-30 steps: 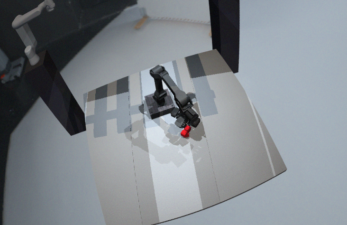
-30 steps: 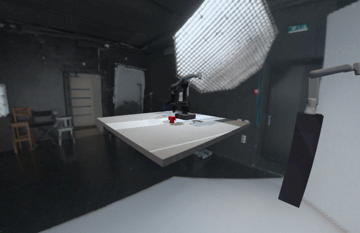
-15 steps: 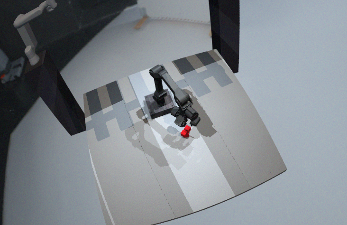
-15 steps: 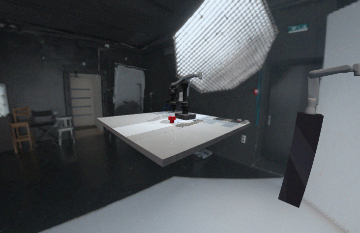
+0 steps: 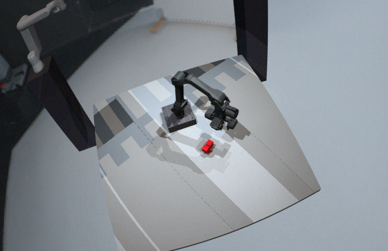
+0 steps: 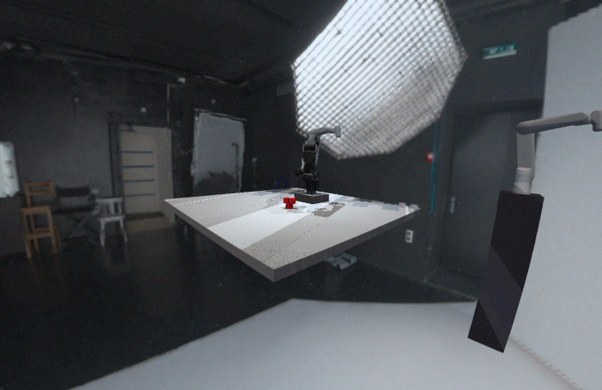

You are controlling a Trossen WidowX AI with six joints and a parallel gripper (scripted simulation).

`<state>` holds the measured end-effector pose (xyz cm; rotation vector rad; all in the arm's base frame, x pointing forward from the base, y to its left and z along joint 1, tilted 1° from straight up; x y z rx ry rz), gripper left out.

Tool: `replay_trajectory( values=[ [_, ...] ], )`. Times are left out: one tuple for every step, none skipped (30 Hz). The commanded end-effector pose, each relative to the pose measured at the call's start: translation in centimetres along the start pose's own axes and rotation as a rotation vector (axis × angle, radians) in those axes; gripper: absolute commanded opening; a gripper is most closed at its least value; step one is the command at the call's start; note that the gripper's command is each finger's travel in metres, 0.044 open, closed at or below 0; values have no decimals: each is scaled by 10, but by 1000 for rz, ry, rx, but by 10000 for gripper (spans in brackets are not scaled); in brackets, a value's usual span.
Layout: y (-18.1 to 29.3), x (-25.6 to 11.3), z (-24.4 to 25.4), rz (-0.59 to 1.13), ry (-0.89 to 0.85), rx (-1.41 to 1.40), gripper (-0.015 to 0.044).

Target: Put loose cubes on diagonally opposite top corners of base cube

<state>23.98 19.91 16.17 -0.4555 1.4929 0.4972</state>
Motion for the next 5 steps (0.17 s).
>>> replay_trajectory(
  values=[
    [3,0,1,0,3,18,400],
    [3,0,1,0,3,18,400],
    [3,0,1,0,3,18,400],
    [3,0,1,0,3,18,400],
    [3,0,1,0,3,18,400]
  ],
)
Point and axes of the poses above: the point midway between the two fingers, 35 mm back from their tips, its own x axis out along the fingers, its own z axis across the jaws, y = z × x, the point moved 5 cm from there along -x, back along the fingers, and after that the axes turned 5 degrees about x, right-handed, at the moved point
